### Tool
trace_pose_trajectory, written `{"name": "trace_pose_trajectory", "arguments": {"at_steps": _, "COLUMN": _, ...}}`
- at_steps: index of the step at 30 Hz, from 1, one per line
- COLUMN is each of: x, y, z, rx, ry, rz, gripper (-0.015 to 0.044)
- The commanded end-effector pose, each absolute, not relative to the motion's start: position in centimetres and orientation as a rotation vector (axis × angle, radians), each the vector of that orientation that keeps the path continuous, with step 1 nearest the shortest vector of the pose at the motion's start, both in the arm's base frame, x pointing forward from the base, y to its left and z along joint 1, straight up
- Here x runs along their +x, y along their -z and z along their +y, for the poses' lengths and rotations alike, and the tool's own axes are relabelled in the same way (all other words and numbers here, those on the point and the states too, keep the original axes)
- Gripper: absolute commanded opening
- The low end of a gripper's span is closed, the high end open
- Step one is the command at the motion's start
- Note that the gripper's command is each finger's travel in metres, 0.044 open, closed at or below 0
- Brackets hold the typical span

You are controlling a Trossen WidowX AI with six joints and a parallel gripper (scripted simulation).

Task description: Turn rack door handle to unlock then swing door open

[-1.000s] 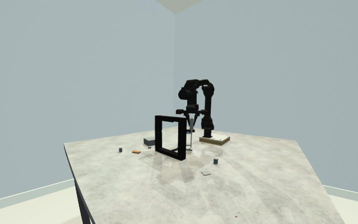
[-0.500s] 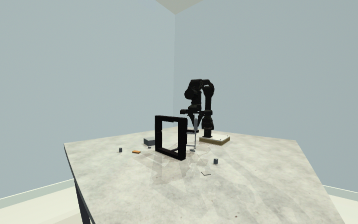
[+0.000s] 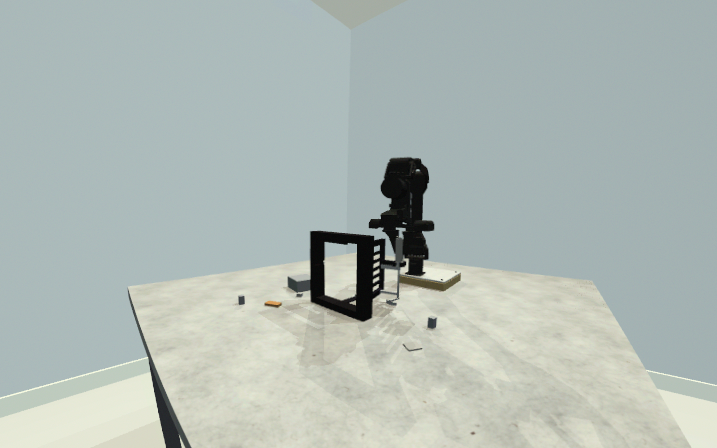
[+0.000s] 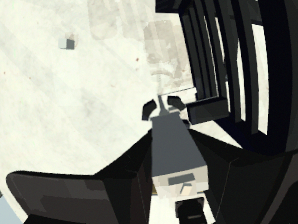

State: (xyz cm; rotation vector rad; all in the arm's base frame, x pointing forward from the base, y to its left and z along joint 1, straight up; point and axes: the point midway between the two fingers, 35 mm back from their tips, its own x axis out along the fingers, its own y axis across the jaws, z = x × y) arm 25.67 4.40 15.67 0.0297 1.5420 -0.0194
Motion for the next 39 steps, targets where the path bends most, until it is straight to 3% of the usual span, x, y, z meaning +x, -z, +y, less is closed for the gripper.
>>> {"name": "trace_pose_trajectory", "arguments": {"at_steps": 1, "x": 25.9, "y": -15.7, "z": 4.9, "rx": 0.078, "ry": 0.069, "rz": 1.54, "gripper": 0.0008}}
{"name": "trace_pose_trajectory", "arguments": {"at_steps": 29, "x": 27.0, "y": -15.8, "z": 7.5, "rx": 0.249, "ry": 0.231, "rz": 1.528, "gripper": 0.0008}}
{"name": "trace_pose_trajectory", "arguments": {"at_steps": 39, "x": 27.0, "y": -15.8, "z": 7.5, "rx": 0.249, "ry": 0.231, "rz": 1.528, "gripper": 0.0271}}
